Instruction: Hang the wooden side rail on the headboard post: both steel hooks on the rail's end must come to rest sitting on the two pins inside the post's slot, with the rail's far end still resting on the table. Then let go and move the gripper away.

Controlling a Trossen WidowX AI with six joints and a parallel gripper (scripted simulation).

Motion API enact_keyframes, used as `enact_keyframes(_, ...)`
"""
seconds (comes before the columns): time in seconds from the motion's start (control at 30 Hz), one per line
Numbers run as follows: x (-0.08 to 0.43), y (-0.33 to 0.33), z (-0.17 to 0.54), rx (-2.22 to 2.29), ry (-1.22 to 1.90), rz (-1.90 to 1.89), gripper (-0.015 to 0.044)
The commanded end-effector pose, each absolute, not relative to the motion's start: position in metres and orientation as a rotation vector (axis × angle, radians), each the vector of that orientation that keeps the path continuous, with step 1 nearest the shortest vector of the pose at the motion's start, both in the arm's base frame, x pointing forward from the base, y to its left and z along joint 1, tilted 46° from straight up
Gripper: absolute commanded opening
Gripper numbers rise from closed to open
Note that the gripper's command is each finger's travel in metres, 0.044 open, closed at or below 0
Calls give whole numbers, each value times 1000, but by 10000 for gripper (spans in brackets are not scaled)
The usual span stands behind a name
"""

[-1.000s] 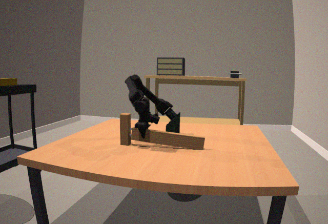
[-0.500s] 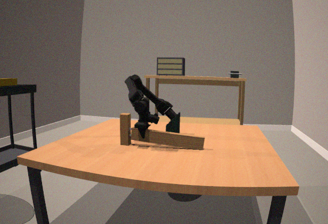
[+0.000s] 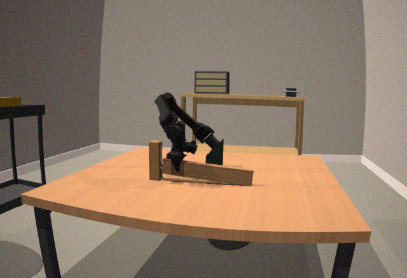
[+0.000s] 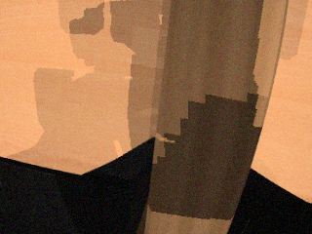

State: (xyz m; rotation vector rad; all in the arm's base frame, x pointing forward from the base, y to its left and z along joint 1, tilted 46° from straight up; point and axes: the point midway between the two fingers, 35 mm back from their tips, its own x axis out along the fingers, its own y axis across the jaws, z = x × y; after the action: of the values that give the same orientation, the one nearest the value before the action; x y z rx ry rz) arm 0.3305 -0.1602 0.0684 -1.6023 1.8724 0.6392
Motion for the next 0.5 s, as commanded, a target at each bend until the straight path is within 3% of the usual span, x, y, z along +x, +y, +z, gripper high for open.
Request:
enact_keyframes(0.0, 332, -160, 71, -1610, 1870, 641, 0)
enact_keyframes(0.47, 331, -161, 72, -1610, 1870, 641, 0)
